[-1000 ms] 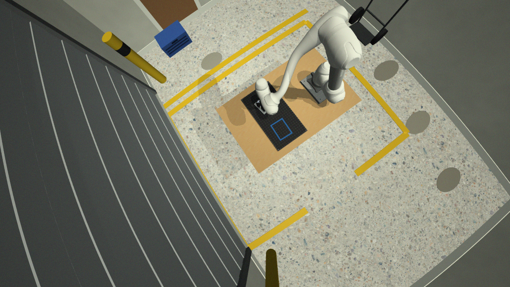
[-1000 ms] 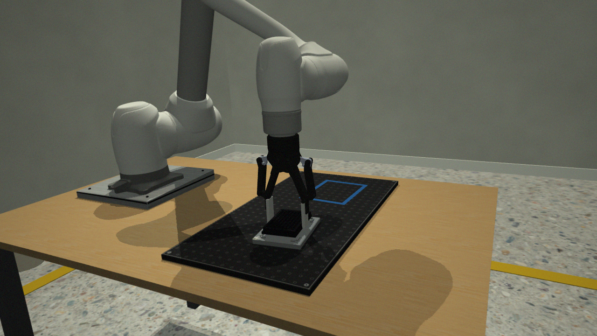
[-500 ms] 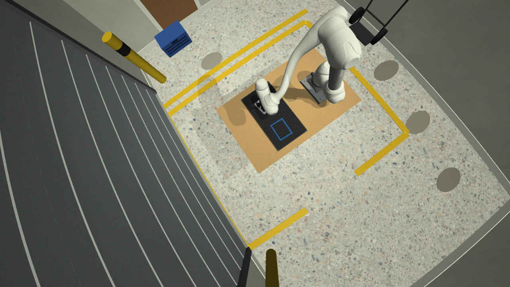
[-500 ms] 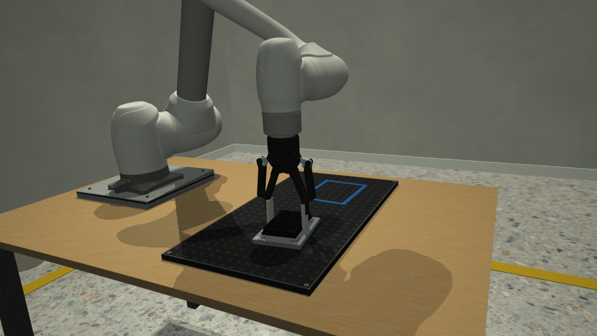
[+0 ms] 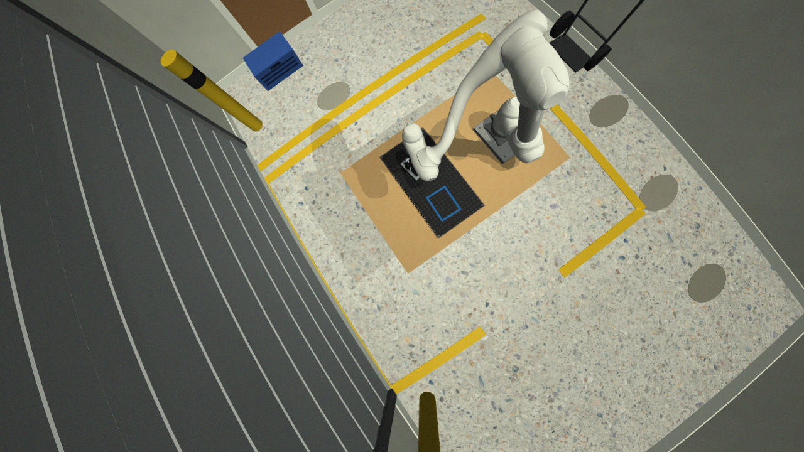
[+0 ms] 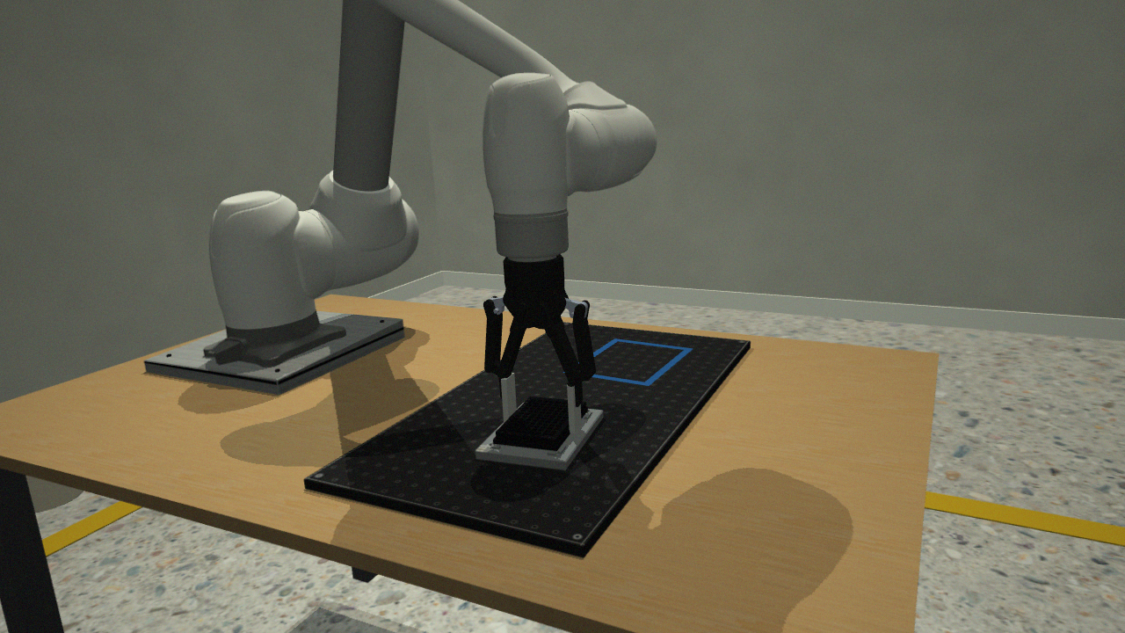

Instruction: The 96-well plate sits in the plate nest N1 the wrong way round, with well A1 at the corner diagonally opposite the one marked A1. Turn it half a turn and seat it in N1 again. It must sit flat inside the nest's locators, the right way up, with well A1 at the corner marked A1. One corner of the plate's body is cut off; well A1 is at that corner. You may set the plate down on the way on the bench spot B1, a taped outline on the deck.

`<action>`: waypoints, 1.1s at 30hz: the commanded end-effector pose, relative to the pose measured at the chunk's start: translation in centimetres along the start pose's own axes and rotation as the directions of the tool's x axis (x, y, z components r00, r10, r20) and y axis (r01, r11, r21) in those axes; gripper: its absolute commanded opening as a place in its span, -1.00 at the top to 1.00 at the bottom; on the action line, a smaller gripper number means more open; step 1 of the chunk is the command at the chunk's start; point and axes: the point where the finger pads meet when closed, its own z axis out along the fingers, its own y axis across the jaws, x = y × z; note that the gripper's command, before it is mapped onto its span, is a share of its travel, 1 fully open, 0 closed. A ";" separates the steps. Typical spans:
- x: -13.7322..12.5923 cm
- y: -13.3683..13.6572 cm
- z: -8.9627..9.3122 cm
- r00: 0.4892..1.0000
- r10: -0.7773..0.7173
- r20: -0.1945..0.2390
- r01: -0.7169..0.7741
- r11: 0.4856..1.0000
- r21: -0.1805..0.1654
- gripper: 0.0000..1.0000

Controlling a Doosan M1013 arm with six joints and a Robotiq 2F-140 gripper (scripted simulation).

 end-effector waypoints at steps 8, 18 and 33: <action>0.0 0.0 0.1 1.000 0.000 0.000 0.000 1.000 0.000 1.00; 0.0 0.0 0.3 1.000 0.000 0.000 0.000 1.000 0.000 1.00; 0.0 0.0 0.3 1.000 0.000 0.000 0.000 1.000 0.000 -1.00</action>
